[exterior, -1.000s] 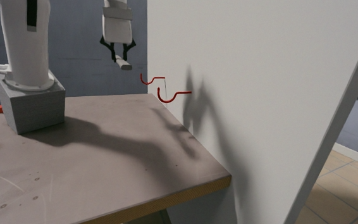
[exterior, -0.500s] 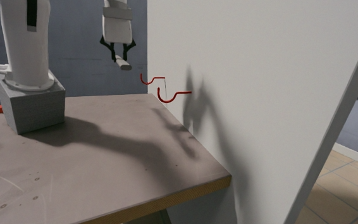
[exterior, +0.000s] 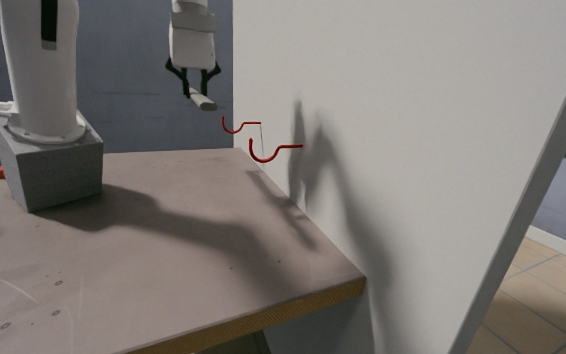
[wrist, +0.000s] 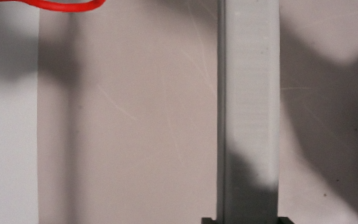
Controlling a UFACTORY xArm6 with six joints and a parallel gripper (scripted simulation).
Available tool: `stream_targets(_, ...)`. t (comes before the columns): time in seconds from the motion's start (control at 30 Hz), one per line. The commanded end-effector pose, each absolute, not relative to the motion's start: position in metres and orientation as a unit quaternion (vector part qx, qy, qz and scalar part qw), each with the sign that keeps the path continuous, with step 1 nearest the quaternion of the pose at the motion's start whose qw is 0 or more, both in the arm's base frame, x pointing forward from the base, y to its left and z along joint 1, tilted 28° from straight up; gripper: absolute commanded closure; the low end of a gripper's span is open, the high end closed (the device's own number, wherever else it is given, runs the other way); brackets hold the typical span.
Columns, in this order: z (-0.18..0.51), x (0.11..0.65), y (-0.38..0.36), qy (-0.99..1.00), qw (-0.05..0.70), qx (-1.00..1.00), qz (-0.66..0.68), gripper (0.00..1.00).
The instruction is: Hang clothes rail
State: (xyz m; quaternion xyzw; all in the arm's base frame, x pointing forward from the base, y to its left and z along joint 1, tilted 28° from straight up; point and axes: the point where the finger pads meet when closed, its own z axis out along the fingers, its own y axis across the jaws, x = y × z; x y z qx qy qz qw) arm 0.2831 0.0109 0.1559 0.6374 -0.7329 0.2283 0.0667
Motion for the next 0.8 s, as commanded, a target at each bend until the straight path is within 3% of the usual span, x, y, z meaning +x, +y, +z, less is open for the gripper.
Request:
stream_targets(0.0, 0.159, 0.291, 0.011, -0.733, 0.065, 0.637, 0.229, 1.00)
stream_targets(0.77, 0.168, 0.328, 0.008, -0.733, 0.065, 0.637, 0.229, 1.00)
